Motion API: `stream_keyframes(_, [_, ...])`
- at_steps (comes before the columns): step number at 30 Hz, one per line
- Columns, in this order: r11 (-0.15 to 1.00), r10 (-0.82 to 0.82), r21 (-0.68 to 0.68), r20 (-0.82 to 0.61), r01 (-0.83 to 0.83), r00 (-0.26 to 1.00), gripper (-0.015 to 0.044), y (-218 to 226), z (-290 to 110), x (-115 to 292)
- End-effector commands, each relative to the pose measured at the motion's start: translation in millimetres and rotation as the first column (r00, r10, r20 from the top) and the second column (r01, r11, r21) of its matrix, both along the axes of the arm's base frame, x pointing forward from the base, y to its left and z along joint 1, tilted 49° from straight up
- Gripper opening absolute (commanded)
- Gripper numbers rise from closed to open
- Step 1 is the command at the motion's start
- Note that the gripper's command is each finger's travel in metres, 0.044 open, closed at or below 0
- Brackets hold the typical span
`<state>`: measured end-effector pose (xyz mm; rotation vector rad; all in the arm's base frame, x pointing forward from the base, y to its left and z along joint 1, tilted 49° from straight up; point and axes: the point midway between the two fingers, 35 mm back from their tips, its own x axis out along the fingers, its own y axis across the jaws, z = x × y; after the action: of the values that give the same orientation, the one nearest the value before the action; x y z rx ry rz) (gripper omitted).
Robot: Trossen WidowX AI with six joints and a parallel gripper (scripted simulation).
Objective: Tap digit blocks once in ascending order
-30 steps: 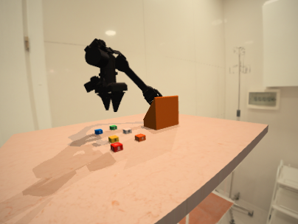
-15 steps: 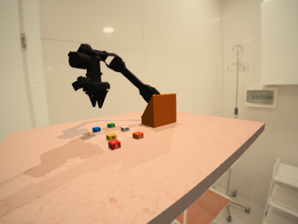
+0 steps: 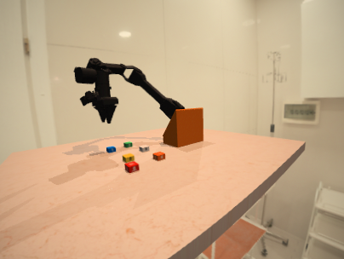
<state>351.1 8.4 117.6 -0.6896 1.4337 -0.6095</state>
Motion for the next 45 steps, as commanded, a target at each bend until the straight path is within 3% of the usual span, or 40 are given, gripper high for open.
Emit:
stream_keyframes(1, [1.000,0.004,-0.008,-0.005,-0.004,1.000,0.0400,-1.8,1.2,-1.0])
stream_keyframes(13, [1.000,0.005,-0.007,-0.005,-0.005,1.000,0.0400,-0.3,0.0,-2.5])
stream_keyframes(23, [1.000,0.005,-0.002,-0.011,-0.005,1.000,0.0400,48.4,-61.7,-108.8])
stream_keyframes(29, [1.000,0.004,-0.005,-0.010,-0.004,1.000,0.0400,49.1,-65.2,-117.1])
stream_keyframes(38, [1.000,0.009,-0.006,-0.014,-0.009,1.000,0.0164,-7.2,-115.6,-112.8])
stream_keyframes(43, [1.000,0.004,-0.008,-0.009,-0.004,1.000,0.0032,-11.7,-118.7,-113.1])
stream_keyframes(45, [1.000,0.004,-0.008,-0.009,-0.004,1.000,0.0020,-11.7,-118.7,-113.1])
